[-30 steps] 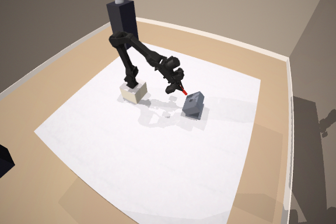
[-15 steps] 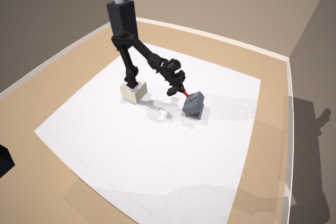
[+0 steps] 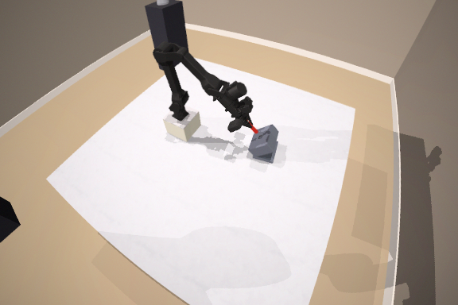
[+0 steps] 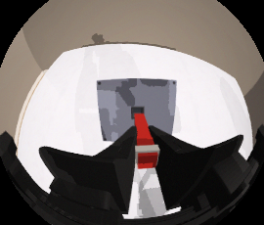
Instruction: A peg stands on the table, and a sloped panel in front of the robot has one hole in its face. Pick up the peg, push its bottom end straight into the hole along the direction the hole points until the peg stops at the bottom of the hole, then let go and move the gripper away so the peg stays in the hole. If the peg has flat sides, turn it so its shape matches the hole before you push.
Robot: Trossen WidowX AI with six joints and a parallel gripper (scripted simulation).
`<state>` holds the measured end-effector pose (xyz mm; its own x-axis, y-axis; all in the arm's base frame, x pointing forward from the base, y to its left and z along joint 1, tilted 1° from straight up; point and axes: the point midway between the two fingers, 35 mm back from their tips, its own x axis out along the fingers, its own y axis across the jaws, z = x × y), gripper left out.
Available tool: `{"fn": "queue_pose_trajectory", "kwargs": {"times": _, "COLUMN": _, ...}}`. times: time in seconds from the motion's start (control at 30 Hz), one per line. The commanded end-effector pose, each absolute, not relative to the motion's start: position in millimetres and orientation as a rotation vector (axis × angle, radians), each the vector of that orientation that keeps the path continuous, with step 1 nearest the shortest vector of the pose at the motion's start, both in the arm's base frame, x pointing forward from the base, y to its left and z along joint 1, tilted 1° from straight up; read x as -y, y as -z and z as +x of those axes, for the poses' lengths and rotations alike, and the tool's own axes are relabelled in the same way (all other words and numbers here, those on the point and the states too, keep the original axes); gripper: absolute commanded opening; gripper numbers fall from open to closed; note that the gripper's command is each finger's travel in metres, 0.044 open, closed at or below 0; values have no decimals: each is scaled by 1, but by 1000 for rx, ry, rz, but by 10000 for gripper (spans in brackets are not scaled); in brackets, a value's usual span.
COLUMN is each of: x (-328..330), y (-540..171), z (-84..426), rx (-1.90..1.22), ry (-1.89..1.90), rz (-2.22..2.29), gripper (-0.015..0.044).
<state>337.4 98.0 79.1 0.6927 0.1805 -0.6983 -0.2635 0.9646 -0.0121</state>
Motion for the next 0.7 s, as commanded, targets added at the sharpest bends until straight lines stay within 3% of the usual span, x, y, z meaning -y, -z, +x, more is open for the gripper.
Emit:
{"fn": "queue_pose_trajectory", "kwargs": {"times": 0.0, "x": -98, "y": -75, "z": 338, "rx": -773, "ry": -249, "rz": -119, "gripper": 0}}
{"fn": "queue_pose_trajectory", "kwargs": {"times": 0.67, "x": -101, "y": -62, "z": 351, "rx": -769, "ry": -248, "rz": -117, "gripper": 0}}
